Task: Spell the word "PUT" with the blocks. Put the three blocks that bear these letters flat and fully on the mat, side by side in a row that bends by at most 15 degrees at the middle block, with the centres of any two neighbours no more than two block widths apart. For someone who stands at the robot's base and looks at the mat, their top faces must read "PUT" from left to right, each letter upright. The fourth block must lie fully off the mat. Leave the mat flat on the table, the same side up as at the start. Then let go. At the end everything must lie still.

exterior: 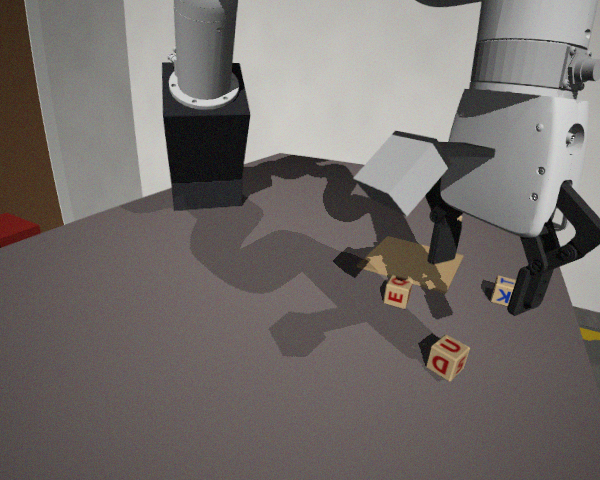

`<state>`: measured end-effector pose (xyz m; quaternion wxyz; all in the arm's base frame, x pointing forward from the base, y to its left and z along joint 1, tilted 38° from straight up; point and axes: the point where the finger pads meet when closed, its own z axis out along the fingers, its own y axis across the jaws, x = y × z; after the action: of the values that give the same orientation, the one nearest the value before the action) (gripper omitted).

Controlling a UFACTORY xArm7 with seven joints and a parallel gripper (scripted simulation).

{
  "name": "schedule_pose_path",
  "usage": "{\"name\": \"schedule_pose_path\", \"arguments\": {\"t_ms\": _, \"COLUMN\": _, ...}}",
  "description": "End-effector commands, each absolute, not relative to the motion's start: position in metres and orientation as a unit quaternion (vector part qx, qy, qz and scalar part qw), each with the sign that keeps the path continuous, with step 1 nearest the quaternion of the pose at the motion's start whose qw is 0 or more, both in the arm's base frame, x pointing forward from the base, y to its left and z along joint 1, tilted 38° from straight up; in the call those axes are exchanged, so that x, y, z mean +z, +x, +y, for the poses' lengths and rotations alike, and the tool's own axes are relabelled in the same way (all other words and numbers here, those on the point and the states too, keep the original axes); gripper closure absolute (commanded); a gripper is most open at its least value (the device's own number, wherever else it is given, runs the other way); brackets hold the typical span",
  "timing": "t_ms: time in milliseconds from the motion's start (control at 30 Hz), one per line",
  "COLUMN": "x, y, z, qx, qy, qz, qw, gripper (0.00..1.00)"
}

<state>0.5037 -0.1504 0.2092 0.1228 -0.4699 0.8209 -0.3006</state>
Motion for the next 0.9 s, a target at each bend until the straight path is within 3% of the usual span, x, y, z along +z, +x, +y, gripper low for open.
{"name": "schedule_pose_path", "arguments": {"t_ms": 0, "x": 0.2005, "y": 0.5051, "z": -0.1485, "qx": -0.307, "qy": -0.517, "qz": 0.792, "qw": 0.105, "gripper": 0.0}}
{"name": "schedule_pose_path", "arguments": {"t_ms": 333, "x": 0.1923, "y": 0.5046, "z": -0.1463, "qx": -0.308, "qy": -0.556, "qz": 0.767, "qw": 0.09, "gripper": 0.0}}
{"name": "schedule_pose_path", "arguments": {"t_ms": 367, "x": 0.1923, "y": 0.5046, "z": -0.1463, "qx": -0.308, "qy": -0.556, "qz": 0.767, "qw": 0.09, "gripper": 0.31}}
{"name": "schedule_pose_path", "arguments": {"t_ms": 867, "x": 0.1923, "y": 0.5046, "z": -0.1463, "qx": -0.308, "qy": -0.556, "qz": 0.767, "qw": 0.09, "gripper": 0.31}}
